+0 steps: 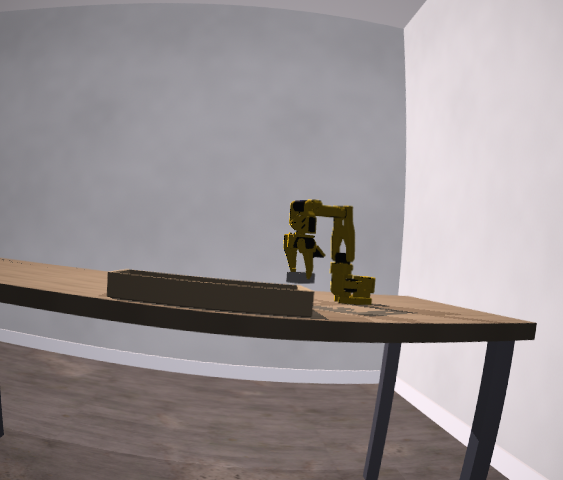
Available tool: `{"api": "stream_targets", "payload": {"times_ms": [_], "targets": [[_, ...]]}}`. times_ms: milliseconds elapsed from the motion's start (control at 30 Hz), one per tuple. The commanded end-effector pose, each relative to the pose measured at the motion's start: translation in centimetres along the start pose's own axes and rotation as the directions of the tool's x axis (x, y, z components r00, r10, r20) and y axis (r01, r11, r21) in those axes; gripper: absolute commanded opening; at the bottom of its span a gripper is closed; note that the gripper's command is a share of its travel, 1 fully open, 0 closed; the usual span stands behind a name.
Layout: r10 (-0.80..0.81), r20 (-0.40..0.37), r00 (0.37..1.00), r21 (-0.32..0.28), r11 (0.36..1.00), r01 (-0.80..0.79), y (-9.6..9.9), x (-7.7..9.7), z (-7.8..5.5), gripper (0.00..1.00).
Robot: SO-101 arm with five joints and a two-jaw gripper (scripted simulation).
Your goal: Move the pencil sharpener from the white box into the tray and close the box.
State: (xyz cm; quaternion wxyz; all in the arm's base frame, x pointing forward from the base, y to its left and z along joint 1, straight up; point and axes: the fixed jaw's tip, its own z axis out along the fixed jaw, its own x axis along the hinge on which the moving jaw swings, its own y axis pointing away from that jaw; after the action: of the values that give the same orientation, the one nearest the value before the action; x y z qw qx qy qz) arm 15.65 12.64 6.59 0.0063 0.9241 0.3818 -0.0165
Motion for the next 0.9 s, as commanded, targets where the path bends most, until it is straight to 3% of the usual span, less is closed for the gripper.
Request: {"api": "stream_targets", "payload": {"times_ms": [0, 467, 867], "targets": [[-0.002, -0.036, 0.999, -0.001, 1.000, 0.002, -0.2, 0.4, -0.7, 0.21], [-0.002, -0.055, 0.998, -0.002, 1.000, 0.002, -0.2, 0.7, -0.7, 0.21], [-0.002, -0.116, 0.993, -0.005, 1.000, 0.001, -0.1, 1.7, -0.8, 0.21]]}}
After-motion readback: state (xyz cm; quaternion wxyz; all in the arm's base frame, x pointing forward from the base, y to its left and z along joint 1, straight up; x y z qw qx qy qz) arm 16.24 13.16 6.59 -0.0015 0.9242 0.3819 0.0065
